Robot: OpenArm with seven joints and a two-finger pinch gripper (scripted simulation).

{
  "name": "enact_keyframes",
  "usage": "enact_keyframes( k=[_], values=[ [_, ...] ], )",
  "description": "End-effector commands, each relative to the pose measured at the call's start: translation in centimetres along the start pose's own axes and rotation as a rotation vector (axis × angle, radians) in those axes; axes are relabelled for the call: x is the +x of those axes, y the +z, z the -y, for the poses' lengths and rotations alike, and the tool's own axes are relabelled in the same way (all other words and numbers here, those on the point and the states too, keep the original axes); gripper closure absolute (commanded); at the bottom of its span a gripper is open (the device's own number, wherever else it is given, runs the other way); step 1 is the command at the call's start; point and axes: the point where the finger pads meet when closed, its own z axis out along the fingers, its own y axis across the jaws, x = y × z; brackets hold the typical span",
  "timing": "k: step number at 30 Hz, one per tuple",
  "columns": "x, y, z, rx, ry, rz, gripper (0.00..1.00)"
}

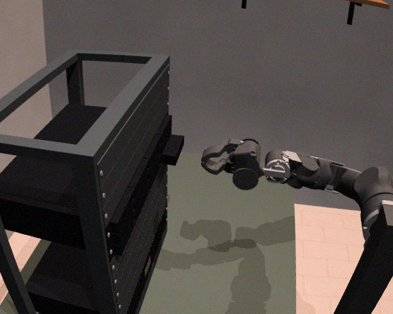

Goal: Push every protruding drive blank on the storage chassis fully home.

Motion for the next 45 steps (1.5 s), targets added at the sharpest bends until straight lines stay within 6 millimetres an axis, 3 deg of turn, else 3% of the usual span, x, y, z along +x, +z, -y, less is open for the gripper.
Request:
enact_keyframes(
  k=[1,5,12,16,45],
  values=[
    [-0.1,0.0,0.1,0.006,0.002,0.003,1.00],
    [-0.1,0.8,0.1,0.007,0.003,0.004,1.00],
    [-0.1,5.1,0.2,0.008,0.003,0.003,1.00],
    [-0.1,6.5,0.2,0.009,0.003,0.003,1.00],
    [0.2,6.5,-0.2,0.006,0.002,0.001,1.00]
  ],
)
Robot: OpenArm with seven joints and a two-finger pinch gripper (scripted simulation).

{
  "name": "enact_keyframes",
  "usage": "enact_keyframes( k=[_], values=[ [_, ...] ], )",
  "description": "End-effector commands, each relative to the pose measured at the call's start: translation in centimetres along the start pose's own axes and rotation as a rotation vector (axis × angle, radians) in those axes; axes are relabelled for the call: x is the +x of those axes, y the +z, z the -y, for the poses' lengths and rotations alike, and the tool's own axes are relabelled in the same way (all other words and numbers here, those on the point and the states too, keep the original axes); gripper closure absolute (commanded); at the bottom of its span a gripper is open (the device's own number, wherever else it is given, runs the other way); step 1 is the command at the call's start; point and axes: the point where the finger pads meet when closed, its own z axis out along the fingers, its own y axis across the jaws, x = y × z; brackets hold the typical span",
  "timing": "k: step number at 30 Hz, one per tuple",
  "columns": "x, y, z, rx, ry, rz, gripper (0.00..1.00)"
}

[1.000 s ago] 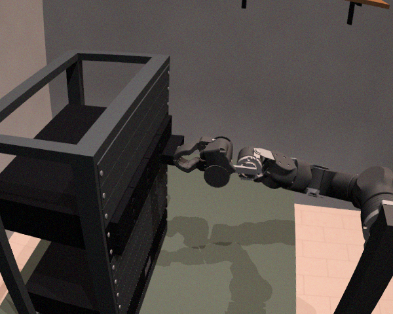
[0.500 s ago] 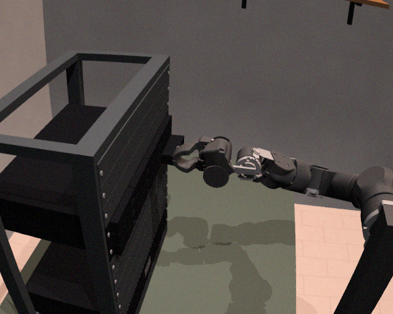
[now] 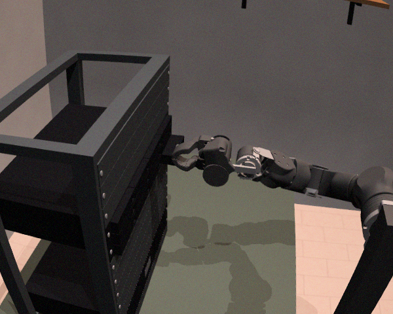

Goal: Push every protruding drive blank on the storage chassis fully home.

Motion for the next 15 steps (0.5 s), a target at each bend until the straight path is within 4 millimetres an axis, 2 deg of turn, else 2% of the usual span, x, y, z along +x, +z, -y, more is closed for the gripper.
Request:
enact_keyframes(
  k=[1,15],
  values=[
    [0.07,-0.04,-0.29,-0.005,-0.001,0.000,1.00],
    [-0.01,0.23,-0.13,-0.001,0.000,0.003,1.00]
  ],
)
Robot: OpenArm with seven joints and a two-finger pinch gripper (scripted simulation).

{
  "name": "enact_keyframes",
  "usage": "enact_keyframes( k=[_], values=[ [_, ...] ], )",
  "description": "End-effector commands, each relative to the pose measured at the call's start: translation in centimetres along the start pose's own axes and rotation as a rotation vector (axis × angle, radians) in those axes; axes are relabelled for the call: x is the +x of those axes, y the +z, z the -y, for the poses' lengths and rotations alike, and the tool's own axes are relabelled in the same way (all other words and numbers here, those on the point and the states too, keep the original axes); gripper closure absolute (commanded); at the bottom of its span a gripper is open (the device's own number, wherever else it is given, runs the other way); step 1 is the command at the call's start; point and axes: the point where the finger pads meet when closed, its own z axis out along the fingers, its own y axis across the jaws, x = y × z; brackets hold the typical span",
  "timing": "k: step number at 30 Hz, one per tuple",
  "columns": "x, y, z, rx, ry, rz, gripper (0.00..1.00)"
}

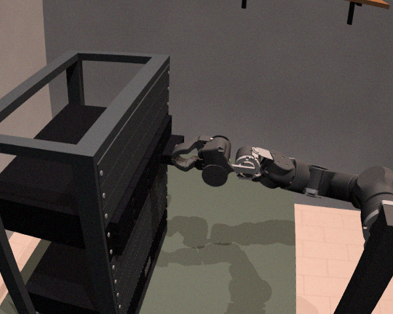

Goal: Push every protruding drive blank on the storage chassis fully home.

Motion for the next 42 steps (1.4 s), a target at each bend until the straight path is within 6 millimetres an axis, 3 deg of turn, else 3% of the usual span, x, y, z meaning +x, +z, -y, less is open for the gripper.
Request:
enact_keyframes(
  k=[1,42],
  values=[
    [0.1,0.2,-0.2,-0.005,-0.004,-0.001,1.00],
    [0.2,2.8,-0.3,-0.008,-0.005,-0.004,1.00]
  ],
)
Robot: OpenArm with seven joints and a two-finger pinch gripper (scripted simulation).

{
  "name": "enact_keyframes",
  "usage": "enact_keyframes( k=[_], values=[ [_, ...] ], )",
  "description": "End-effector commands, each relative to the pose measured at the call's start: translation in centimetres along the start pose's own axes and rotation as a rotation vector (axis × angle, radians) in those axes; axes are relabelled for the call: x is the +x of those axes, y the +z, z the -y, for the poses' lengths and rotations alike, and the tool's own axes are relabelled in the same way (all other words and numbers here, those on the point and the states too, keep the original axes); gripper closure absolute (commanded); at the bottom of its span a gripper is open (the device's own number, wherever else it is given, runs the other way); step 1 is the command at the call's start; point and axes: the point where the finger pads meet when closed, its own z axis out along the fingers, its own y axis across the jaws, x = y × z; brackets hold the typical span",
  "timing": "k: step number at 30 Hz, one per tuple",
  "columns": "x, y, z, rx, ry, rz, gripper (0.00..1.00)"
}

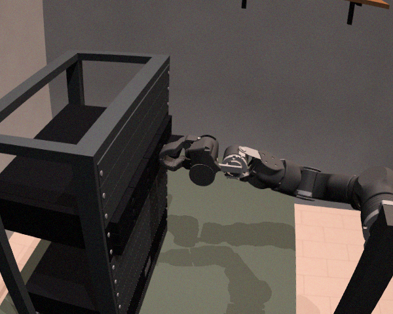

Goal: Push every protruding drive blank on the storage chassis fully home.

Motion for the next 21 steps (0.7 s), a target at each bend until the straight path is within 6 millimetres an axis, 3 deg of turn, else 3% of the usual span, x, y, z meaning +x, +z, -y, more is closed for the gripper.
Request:
enact_keyframes(
  k=[1,21],
  values=[
    [0.10,-0.03,-0.61,-0.019,-0.004,-0.004,1.00],
    [0.04,0.28,-0.77,-0.018,-0.003,-0.003,1.00]
  ],
)
